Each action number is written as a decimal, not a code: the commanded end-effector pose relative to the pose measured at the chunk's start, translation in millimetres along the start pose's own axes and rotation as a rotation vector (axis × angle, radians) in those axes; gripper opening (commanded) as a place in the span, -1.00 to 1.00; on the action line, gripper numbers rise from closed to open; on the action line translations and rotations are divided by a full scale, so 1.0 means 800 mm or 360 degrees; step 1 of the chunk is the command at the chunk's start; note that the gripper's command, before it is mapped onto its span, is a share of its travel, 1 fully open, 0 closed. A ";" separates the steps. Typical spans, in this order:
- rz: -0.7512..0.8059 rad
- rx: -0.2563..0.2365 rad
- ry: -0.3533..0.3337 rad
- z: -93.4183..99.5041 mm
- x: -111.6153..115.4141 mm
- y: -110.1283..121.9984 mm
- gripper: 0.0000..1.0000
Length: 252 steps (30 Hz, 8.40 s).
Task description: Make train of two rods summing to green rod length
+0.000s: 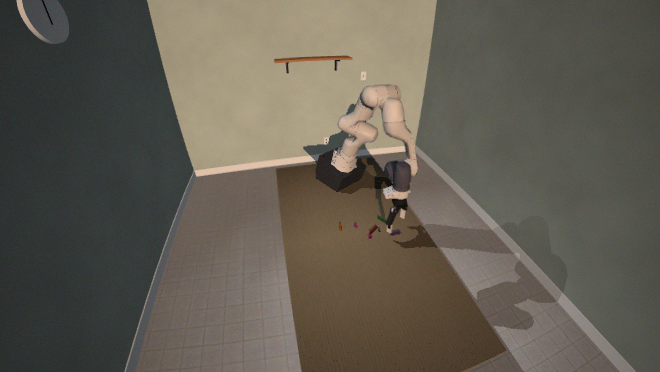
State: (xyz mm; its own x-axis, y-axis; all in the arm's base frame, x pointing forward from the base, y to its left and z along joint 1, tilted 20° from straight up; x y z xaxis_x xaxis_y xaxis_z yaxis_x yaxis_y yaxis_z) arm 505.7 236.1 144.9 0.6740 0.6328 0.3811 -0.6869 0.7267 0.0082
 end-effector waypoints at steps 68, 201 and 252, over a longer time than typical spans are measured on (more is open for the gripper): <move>-0.0959 -0.0083 0.0059 0.001 0.030 -0.028 1.00; 0.0489 -0.0049 0.0089 0.036 -0.082 -0.051 1.00; 0.0580 -0.0047 0.0091 0.036 -0.089 -0.052 -0.71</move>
State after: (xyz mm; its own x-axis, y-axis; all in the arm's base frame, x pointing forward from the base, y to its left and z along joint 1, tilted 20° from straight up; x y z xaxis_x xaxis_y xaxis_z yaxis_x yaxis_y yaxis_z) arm 477.8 154.0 144.5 0.4093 0.8607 0.3028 -0.8742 0.4650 -0.1400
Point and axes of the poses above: the point where the finger pads meet when closed, its own z axis back along the fingers, its own y axis across the jaws, x = y × z, the point moved 4 cm from there along z, back along the fingers, and after that the axes turned 1 degree about -z, right-handed, at the moved point
